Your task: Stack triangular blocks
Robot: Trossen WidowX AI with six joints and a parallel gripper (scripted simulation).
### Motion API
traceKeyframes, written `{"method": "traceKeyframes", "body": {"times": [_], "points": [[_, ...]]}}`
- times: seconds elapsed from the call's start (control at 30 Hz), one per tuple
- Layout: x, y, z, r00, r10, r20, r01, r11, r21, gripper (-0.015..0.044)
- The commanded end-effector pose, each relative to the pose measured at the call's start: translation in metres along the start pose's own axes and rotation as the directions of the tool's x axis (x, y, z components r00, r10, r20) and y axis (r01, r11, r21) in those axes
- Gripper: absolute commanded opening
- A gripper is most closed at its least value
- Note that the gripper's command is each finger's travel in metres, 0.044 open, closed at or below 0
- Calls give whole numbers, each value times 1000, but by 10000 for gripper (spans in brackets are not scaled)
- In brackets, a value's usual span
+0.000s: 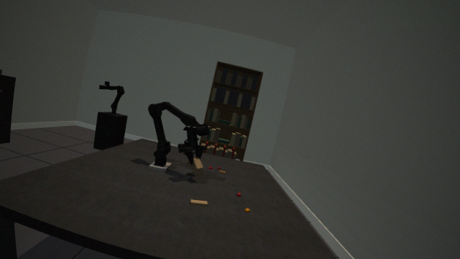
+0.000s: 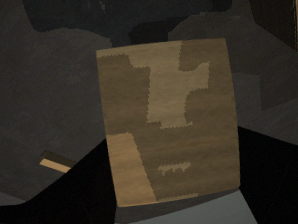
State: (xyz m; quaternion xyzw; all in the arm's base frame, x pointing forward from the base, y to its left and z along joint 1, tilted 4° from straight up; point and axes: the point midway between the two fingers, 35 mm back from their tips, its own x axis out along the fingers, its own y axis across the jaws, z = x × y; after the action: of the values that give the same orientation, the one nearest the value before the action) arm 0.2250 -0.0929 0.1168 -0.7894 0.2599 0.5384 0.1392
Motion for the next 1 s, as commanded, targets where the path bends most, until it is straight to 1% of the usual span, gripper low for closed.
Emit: {"method": "traceKeyframes", "body": {"times": [0.0,0.23,0.47,0.7,0.97], "points": [[0,0,0,1000,2,2,-2,1000,22,0],[1,0,0,1000,17,17,-21,970,244,0],[1,-1,0,999,33,31,-44,888,458,0],[1,-1,0,998,50,46,-67,759,648,0],[2,-2,1,996,69,61,-89,563,821,0]]}}
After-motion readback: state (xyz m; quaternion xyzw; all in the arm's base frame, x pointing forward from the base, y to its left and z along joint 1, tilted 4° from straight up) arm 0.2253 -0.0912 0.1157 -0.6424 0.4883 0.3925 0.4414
